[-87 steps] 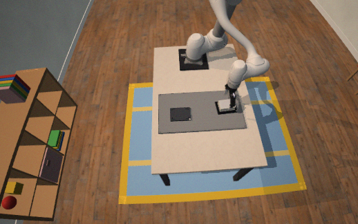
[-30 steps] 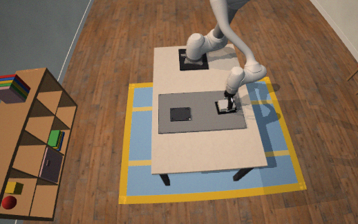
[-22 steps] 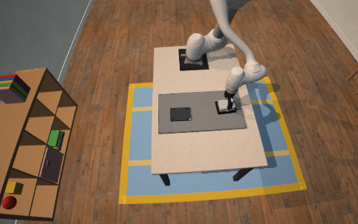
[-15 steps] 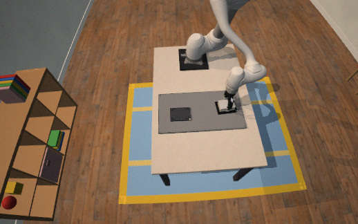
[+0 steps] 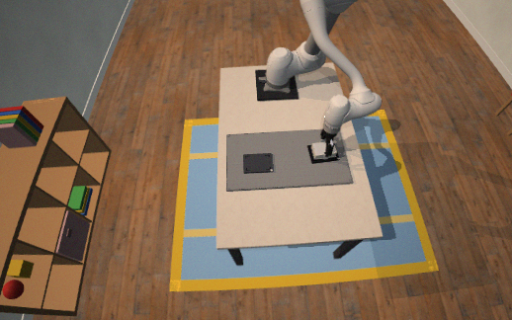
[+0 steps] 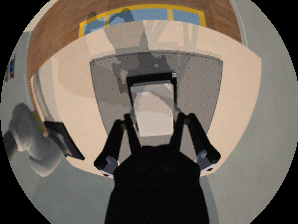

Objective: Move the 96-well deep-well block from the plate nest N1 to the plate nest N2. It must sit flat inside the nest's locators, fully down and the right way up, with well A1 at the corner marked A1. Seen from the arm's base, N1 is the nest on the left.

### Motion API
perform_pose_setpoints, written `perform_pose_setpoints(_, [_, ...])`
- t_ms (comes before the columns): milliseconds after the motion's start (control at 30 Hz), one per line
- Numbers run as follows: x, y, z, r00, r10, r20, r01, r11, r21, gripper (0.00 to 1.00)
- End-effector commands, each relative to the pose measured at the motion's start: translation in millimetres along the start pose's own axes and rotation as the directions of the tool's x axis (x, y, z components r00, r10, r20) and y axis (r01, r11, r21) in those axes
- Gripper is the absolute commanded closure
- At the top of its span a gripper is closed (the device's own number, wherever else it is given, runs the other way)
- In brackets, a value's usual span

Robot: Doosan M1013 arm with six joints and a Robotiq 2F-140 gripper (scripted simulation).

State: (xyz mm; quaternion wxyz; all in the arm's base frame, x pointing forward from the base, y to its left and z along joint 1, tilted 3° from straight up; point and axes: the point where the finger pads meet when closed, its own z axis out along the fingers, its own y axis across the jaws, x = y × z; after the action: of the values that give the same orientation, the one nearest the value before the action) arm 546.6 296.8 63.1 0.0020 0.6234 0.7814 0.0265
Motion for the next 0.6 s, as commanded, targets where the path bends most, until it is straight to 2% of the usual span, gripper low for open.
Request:
perform_pose_setpoints(0, [0.0, 0.0, -3.6, 1.000, 0.000, 0.000, 0.000, 1.000, 0.000, 1.00])
perform_pose_setpoints(567, [0.0, 0.0, -28.6, 1.000, 0.000, 0.000, 0.000, 1.000, 0.000, 1.00])
